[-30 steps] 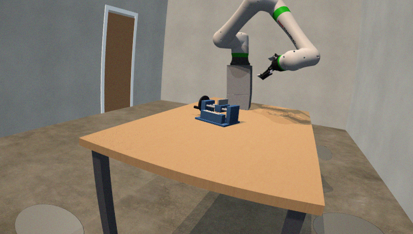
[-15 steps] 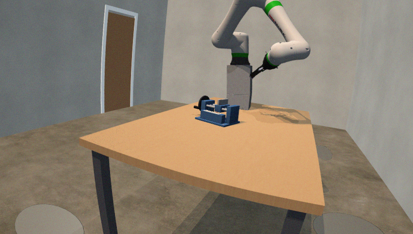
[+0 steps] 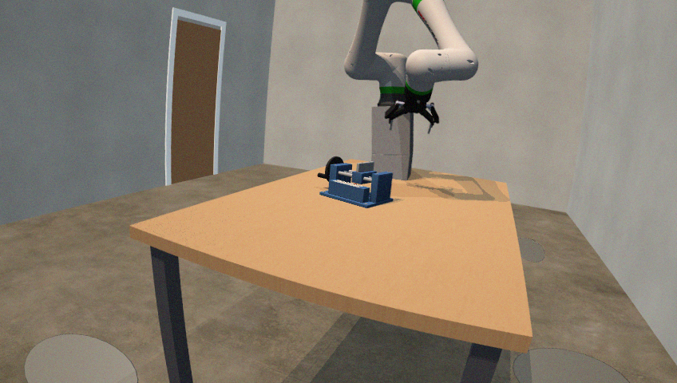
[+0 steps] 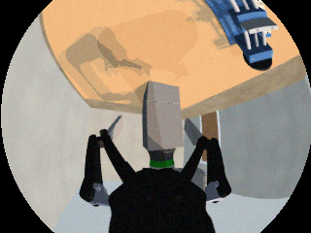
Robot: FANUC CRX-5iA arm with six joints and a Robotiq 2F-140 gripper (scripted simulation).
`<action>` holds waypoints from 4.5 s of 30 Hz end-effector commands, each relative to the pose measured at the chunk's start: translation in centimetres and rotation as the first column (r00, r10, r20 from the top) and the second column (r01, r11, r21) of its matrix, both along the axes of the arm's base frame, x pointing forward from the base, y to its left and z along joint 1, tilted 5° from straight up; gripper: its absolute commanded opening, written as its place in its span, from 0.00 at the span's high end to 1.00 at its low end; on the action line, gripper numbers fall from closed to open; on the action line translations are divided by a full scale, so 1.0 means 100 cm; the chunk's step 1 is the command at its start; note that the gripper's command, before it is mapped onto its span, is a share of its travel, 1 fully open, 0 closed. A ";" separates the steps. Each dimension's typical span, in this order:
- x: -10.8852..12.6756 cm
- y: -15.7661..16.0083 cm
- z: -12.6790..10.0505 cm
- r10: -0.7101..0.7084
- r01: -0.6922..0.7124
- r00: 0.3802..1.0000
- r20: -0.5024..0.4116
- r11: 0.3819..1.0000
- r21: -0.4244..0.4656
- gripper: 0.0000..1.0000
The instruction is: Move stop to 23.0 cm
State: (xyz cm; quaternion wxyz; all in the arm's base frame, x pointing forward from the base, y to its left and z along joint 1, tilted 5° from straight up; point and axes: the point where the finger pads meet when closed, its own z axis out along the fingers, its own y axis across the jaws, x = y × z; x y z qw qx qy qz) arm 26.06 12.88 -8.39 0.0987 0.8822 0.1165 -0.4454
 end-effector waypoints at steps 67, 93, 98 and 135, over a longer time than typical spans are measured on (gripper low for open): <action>0.225 -0.250 0.002 -0.388 0.865 -0.467 0.794 -0.386 0.320 0.67; 0.309 -0.161 -0.039 -0.387 0.865 -0.467 0.795 -0.387 0.320 0.67; 0.309 -0.161 -0.039 -0.387 0.865 -0.467 0.795 -0.387 0.320 0.67; 0.309 -0.161 -0.039 -0.387 0.865 -0.467 0.795 -0.387 0.320 0.67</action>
